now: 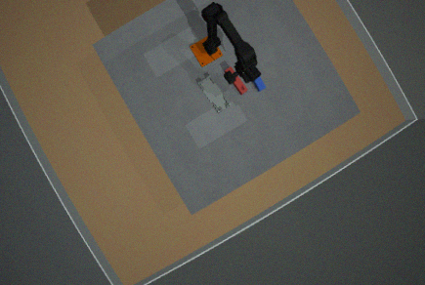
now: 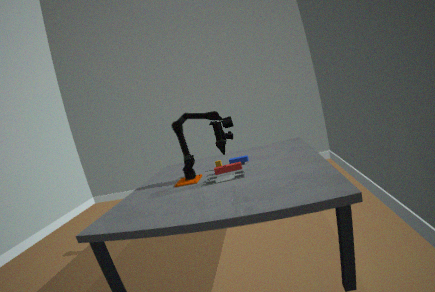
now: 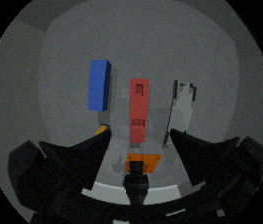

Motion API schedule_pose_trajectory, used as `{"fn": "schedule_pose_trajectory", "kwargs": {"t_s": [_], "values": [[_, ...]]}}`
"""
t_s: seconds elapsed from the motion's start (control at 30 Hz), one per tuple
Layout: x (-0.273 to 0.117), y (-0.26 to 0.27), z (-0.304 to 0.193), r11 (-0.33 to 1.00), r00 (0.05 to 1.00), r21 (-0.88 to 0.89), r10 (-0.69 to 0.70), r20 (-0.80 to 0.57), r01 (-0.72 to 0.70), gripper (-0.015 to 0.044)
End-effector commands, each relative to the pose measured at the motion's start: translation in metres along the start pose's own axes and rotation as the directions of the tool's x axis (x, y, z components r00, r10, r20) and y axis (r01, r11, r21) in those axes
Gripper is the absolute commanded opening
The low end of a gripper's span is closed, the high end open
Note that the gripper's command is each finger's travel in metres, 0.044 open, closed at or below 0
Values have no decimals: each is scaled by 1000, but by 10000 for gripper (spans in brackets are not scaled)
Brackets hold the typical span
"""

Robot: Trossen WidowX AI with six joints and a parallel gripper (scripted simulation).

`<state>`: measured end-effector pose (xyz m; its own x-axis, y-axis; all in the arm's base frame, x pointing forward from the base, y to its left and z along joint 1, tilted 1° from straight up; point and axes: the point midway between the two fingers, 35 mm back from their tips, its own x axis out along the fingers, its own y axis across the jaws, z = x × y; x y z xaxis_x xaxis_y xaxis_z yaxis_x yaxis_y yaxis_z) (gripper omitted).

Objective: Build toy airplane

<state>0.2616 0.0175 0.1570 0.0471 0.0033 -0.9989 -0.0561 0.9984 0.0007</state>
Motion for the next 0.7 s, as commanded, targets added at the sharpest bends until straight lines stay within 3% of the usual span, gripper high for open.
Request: {"fn": "schedule_pose_trajectory", "kwargs": {"t_s": [0.0,0.17,0.67], "values": [[2,-2,0,1000,1000,22,-6,-10,6,440],[51,-2,-1,1000,1000,22,-6,-10,6,440],[72,-2,-1,1000,1000,22,-6,-10,6,440]]}}
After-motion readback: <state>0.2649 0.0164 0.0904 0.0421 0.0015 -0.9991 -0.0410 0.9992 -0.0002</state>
